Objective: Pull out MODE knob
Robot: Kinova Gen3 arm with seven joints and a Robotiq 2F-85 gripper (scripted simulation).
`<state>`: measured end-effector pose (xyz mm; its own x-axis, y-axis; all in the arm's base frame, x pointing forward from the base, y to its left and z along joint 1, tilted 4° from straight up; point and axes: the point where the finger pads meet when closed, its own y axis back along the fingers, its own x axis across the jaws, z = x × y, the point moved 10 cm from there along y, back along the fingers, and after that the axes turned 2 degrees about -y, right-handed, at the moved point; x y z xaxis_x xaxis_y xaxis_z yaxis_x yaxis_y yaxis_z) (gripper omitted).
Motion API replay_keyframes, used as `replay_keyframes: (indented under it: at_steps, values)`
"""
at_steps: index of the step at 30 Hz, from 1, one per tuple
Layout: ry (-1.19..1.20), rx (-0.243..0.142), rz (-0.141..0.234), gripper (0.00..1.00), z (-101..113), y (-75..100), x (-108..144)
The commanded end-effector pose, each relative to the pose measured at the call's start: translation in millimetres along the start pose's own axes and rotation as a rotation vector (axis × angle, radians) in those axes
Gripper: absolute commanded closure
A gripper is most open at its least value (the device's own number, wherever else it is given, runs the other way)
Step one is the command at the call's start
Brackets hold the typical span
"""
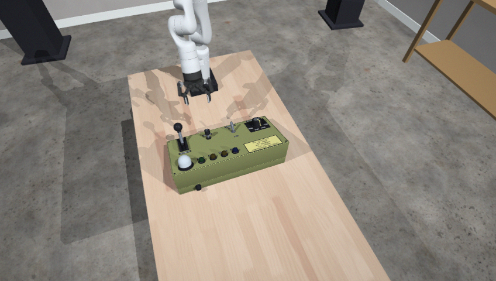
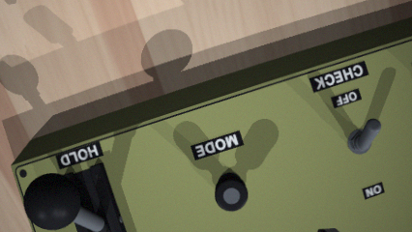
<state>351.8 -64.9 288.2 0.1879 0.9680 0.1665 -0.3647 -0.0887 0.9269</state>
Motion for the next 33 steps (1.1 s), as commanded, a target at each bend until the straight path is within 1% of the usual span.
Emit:
replay_keyframes:
  at_steps: [1, 16, 33]
  values:
    - [0.046, -0.004, 0.007, 0.00, 0.2, -1.6, 0.8]
    - [0.237, -0.008, 0.013, 0.00, 0.6, -9.8, 7.2]
    - [0.289, -0.009, 0.015, 0.00, 0.6, -11.9, 9.0]
